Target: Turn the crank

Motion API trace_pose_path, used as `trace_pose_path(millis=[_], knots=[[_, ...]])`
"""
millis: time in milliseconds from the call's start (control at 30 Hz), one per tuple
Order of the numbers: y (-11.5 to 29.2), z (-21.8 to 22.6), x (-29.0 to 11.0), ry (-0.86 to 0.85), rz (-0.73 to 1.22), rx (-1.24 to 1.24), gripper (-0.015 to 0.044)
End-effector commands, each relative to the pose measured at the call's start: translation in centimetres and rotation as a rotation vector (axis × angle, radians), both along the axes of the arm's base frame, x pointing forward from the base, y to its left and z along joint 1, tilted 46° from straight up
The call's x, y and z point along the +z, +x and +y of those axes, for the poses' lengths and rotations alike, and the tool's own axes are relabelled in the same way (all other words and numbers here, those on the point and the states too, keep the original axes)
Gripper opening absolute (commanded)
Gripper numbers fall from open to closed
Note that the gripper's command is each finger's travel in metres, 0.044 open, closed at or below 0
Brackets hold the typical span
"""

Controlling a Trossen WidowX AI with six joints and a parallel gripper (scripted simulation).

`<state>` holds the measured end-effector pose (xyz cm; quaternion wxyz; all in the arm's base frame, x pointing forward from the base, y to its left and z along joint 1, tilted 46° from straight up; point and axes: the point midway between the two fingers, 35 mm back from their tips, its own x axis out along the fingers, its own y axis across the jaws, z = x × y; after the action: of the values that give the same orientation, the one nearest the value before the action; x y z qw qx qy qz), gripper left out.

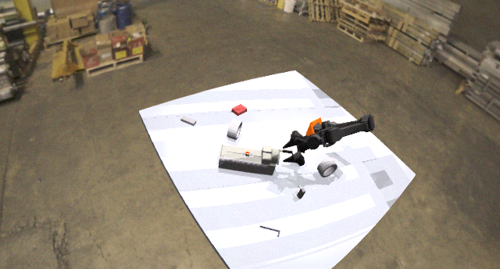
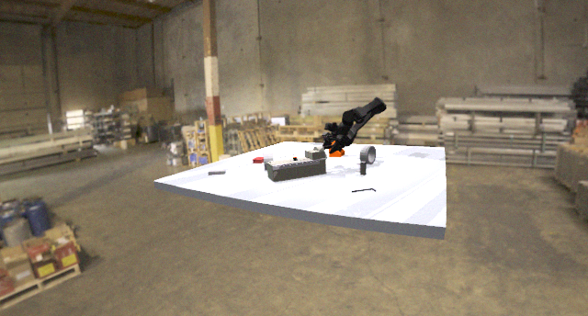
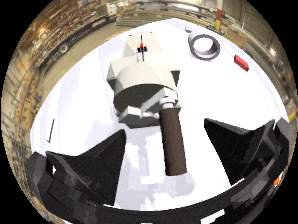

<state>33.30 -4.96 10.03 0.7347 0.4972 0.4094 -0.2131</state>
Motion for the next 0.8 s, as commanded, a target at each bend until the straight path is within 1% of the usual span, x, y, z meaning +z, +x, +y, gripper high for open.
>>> trace_pose_path(millis=[0, 433, 767], knots=[[-0.07, 0.06, -0.22, 0.0, 0.003, -0.005, 0.0335], [-0.07, 0.06, -0.22, 0.0, 0.003, -0.005, 0.0], [-0.07, 0.1, -0.16, 0.0, 0.003, -0.005, 0.0]])
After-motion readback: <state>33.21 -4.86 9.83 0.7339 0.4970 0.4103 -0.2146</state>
